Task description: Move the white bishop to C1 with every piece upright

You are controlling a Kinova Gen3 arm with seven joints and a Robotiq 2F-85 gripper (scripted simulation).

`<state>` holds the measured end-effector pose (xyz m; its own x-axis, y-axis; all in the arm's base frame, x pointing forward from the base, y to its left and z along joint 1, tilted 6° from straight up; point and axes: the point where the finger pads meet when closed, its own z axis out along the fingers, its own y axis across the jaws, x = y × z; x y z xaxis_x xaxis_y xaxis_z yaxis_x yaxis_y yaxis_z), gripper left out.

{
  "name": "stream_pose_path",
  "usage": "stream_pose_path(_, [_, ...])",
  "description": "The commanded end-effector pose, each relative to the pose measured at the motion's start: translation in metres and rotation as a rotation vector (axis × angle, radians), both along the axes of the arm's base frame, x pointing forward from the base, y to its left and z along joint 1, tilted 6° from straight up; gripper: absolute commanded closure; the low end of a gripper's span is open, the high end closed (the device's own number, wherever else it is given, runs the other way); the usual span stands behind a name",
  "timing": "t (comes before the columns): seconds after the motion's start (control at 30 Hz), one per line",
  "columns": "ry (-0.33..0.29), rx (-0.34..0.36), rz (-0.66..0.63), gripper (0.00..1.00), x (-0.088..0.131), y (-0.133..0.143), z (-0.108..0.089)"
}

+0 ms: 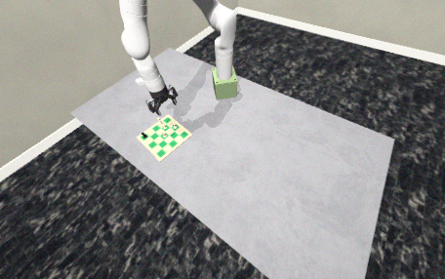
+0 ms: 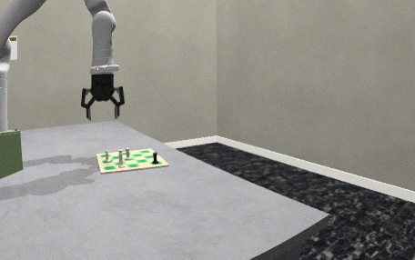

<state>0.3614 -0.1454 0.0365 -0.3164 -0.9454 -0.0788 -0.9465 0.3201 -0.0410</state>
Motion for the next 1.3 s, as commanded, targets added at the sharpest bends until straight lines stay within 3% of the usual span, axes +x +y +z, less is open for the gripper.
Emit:
stream_pose_path(0.0, [-0.016,-0.006,0.001,0.00,0.004,-0.002,0.016])
stream_pose_path(0.33, [-0.016,-0.006,0.001,0.00,0.001,-0.003,0.044])
stream_pose_path(1.27, [-0.016,-0.006,0.001,0.00,0.001,-0.003,0.046])
